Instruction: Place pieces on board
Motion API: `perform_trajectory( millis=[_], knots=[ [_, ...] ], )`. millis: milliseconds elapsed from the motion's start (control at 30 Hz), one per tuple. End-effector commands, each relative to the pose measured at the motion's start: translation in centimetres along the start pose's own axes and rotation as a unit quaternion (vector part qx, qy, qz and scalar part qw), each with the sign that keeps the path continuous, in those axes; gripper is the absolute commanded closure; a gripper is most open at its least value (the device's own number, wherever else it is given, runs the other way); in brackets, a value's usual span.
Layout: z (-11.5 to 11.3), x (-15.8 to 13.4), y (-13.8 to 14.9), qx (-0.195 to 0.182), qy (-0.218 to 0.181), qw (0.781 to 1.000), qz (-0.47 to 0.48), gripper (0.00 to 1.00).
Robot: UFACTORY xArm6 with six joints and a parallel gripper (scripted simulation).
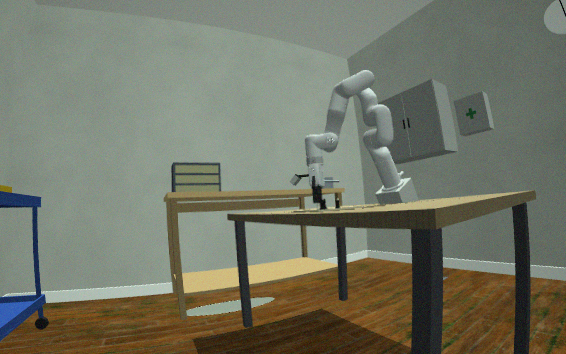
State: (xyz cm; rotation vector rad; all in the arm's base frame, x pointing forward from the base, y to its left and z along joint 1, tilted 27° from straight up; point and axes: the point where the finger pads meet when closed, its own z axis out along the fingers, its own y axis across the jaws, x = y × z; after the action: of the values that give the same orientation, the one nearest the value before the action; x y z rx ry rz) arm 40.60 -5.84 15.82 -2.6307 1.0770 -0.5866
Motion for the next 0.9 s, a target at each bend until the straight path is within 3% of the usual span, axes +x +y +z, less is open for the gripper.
perform_trajectory(
  millis=[0,167,533,567,867],
  knots=[
    [-2.9,0.1,-0.1,0.0,0.001,1.0,0.0,0.66],
    [-5.4,0.1,-0.1,0.0,0.001,1.0,0.0,0.66],
    [-6.9,0.0,-0.1,0.0,0.001,1.0,0.0,0.66],
    [-6.9,0.0,-0.1,0.0,0.001,1.0,0.0,0.0],
    [-6.9,0.0,-0.1,0.0,0.001,1.0,0.0,0.0]
  ],
)
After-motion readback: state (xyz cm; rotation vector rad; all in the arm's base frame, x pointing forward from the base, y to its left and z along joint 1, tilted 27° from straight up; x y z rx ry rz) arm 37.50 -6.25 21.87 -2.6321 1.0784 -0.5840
